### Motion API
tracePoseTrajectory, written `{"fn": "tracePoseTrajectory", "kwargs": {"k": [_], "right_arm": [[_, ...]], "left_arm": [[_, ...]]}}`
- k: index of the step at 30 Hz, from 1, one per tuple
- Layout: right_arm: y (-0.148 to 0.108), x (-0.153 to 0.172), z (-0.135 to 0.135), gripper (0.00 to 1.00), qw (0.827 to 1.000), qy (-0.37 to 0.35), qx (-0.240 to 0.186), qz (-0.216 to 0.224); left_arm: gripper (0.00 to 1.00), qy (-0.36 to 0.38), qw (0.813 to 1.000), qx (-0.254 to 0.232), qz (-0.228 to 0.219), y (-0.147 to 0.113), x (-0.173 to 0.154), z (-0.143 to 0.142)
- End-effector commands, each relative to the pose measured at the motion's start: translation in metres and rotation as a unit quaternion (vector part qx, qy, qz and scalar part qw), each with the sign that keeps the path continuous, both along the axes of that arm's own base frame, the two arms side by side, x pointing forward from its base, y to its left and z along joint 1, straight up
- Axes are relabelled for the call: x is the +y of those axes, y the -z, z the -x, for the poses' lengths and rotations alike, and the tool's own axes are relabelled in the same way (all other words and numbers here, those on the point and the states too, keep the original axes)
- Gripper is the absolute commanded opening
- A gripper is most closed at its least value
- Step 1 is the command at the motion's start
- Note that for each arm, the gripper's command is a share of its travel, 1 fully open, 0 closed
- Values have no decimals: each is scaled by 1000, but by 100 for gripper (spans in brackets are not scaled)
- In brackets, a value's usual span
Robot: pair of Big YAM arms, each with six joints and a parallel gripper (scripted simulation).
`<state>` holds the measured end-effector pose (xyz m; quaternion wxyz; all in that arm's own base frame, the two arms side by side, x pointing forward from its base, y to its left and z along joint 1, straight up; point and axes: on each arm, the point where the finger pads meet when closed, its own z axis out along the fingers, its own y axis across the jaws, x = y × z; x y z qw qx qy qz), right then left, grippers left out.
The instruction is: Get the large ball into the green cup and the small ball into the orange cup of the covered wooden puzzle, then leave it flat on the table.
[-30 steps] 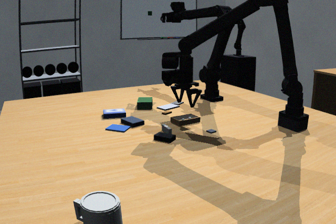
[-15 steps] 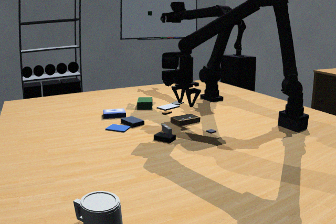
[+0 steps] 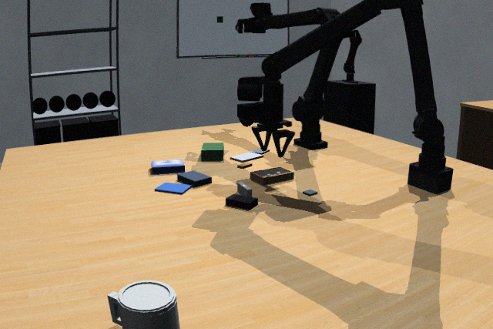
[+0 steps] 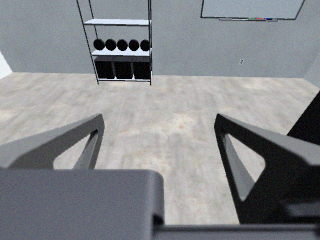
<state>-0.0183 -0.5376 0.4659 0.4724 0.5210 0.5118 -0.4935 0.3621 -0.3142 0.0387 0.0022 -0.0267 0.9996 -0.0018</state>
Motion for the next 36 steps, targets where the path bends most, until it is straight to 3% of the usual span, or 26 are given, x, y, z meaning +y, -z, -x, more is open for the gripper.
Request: {"fn": "tracePoseTrajectory", "kwargs": {"k": [1,36], "right_arm": [[-35,-7,6,100,999,6,-5,34],[-35,-7,6,100,999,6,-5,34]], "left_arm": [[87,-2,1000,6,-5,5,-2,1],[87,1,1000,0,0,8,-6,-2]]}}
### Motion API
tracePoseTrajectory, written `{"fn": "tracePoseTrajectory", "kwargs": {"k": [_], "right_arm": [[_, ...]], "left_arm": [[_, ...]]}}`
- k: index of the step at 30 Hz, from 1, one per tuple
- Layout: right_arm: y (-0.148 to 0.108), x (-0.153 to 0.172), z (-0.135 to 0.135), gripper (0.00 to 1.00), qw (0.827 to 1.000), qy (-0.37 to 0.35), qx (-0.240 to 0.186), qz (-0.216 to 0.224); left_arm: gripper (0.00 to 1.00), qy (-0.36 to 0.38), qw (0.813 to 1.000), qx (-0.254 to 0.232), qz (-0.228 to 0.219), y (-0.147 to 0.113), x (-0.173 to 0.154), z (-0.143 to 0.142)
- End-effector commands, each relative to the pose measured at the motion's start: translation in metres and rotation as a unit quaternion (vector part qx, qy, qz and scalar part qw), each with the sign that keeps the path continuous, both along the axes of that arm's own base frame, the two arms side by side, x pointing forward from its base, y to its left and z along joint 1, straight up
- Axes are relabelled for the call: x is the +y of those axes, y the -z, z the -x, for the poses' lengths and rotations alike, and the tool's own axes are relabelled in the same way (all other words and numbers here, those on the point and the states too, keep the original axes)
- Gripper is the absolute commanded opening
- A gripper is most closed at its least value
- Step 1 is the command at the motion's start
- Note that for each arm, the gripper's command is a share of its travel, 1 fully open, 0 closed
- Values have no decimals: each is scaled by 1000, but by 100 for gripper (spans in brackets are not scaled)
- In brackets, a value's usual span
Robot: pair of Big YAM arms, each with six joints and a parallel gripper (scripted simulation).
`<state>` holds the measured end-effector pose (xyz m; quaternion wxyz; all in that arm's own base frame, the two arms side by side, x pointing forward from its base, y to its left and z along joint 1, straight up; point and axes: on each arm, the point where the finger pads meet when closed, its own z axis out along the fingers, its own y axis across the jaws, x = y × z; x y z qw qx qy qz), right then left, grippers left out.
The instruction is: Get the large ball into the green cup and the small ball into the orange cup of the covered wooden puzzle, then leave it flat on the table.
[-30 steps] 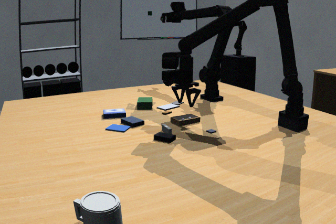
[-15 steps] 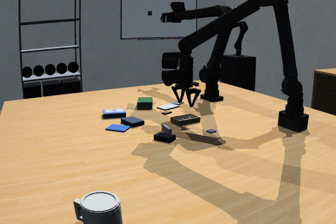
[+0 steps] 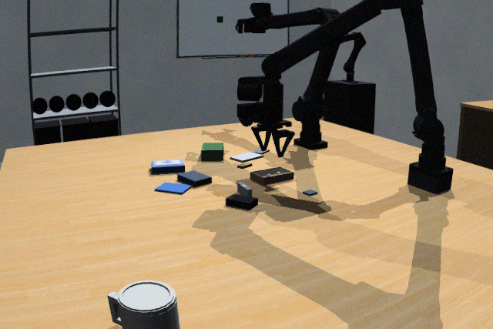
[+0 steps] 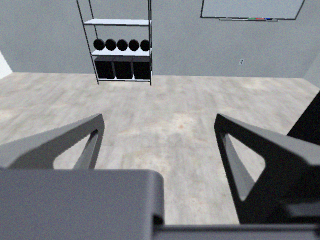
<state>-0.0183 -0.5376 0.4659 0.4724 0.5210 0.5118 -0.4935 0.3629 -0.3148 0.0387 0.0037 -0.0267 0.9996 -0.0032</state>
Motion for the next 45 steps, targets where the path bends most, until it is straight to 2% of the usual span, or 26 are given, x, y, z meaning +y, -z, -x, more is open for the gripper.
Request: {"fn": "tracePoseTrajectory", "kwargs": {"k": [1,11,25,28,34,45], "right_arm": [[-35,-7,6,100,999,6,-5,34],[-35,-7,6,100,999,6,-5,34],[-35,-7,6,100,999,6,-5,34],[-35,-7,6,100,999,6,-5,34],[-35,-7,6,100,999,6,-5,34],[-35,-7,6,100,999,6,-5,34]], "left_arm": [[87,1,1000,2,-1,9,-5,-1],[87,1,1000,5,-4,17,-3,1],[87,1,1000,4,-3,44,-3,2],[87,1,1000,-4,4,40,-9,-6],[87,1,1000,5,-4,59,-2,2],[87,1,1000,5,-4,74,-2,3]]}}
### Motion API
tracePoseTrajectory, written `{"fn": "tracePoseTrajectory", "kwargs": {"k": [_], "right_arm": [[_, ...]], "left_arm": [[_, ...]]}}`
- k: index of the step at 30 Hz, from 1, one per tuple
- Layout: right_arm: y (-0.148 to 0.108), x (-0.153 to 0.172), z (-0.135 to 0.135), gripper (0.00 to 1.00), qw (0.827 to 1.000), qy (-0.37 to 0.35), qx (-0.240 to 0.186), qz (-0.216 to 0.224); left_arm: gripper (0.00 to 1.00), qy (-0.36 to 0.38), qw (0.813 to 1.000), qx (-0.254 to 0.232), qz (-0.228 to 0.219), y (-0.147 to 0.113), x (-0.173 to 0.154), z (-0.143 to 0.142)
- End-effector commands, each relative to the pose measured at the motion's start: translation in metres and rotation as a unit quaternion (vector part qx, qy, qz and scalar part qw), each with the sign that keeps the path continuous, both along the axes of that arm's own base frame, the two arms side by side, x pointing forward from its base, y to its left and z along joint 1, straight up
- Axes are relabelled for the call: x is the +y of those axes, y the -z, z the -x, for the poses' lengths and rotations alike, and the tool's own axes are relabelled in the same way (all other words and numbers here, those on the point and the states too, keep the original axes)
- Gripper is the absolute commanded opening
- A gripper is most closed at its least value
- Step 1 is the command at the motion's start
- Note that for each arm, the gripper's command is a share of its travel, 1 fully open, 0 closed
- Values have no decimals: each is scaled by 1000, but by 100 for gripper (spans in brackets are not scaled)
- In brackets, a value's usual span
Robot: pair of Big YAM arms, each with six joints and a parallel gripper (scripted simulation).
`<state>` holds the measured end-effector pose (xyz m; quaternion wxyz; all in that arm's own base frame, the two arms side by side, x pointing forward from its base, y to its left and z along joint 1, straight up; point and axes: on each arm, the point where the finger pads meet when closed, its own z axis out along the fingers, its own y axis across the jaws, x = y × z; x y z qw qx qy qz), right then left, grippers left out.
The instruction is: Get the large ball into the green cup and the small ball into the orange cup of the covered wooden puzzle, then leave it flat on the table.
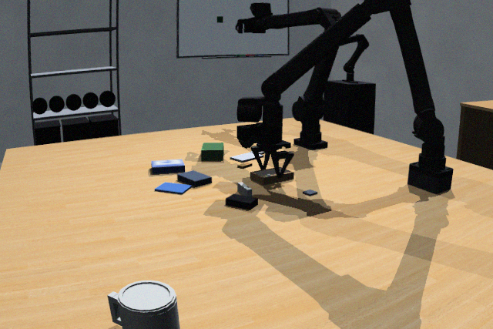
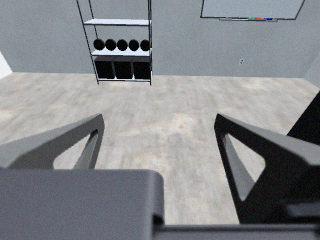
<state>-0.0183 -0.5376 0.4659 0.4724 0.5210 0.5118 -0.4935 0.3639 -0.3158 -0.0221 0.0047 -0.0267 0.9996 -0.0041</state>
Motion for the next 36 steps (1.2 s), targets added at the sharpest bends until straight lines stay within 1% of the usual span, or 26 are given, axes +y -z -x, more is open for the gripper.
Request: {"fn": "tracePoseTrajectory", "kwargs": {"k": [1,3,7,26,27,36], "right_arm": [[-35,-7,6,100,999,6,-5,34],[-35,-7,6,100,999,6,-5,34],[-35,-7,6,100,999,6,-5,34],[-35,-7,6,100,999,6,-5,34],[-35,-7,6,100,999,6,-5,34],[-35,-7,6,100,999,6,-5,34]], "left_arm": [[87,1,1000,6,-5,14,-1,4],[87,1,1000,2,-1,13,-4,0],[87,1,1000,7,-6,18,0,4],[87,1,1000,6,-5,18,-2,3],[70,1,1000,6,-5,18,-2,3],[70,1,1000,6,-5,18,-1,3]]}}
